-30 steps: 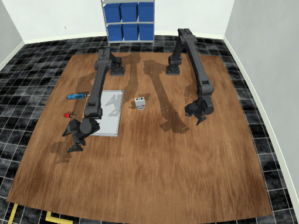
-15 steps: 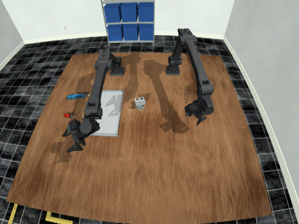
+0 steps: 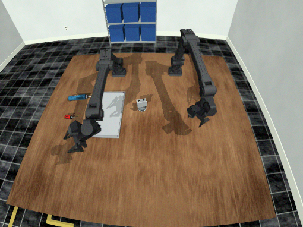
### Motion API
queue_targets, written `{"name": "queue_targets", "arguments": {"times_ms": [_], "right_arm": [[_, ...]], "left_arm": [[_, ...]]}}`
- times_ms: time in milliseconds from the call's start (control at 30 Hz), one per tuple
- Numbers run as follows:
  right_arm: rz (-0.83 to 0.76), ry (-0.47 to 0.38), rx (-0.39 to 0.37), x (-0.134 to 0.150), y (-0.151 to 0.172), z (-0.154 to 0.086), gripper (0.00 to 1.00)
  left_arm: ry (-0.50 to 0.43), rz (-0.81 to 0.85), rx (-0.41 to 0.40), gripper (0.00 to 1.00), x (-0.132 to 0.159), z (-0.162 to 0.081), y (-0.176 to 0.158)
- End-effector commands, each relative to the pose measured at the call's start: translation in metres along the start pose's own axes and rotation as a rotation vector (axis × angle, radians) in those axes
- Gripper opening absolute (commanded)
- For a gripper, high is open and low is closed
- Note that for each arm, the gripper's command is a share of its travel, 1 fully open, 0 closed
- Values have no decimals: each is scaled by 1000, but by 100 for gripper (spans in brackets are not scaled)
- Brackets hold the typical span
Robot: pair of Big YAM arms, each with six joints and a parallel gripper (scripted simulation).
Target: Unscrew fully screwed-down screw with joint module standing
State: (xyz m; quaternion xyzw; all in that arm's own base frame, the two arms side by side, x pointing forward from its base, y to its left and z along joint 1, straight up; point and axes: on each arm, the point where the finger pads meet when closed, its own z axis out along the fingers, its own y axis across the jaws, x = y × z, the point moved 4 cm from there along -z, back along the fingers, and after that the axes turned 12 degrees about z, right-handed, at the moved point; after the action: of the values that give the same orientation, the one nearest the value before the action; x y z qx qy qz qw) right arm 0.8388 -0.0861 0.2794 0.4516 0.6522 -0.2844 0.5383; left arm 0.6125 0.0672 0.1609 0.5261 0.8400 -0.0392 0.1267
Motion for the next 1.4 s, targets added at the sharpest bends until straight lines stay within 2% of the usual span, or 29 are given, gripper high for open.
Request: {"name": "queue_targets", "arguments": {"times_ms": [0, 33, 567, 600, 967, 1033, 1067, 1133, 1167, 1367], "right_arm": [[44, -20, -14, -25, 4, -6, 82], [44, -20, -14, -25, 4, -6, 65], [44, -20, -14, -25, 4, -6, 65], [35, 3, 4, -31, -15, 3, 65], [-18, 156, 48, -27, -98, 70, 65], [0, 140, 37, -31, -94, 70, 65], [-12, 149, 42, -19, -94, 75, 65], [-12, 149, 42, -19, -94, 75, 65], [-22, 175, 32, -21, -95, 60, 65], [-20, 270, 85, -19, -159, 96, 65]], "left_arm": [[-12, 9, -38, 100, -7, -15, 10], [-12, 9, -38, 100, -7, -15, 10], [-12, 9, -38, 100, -7, -15, 10], [-12, 9, -38, 100, -7, -15, 10], [-12, 9, -38, 100, -7, -15, 10], [-12, 9, -38, 100, -7, -15, 10], [-12, 9, -38, 100, -7, -15, 10], [-12, 9, -38, 100, -7, -15, 10], [-12, 9, -38, 100, -7, -15, 10], [-12, 9, -38, 100, -7, -15, 10]]}}
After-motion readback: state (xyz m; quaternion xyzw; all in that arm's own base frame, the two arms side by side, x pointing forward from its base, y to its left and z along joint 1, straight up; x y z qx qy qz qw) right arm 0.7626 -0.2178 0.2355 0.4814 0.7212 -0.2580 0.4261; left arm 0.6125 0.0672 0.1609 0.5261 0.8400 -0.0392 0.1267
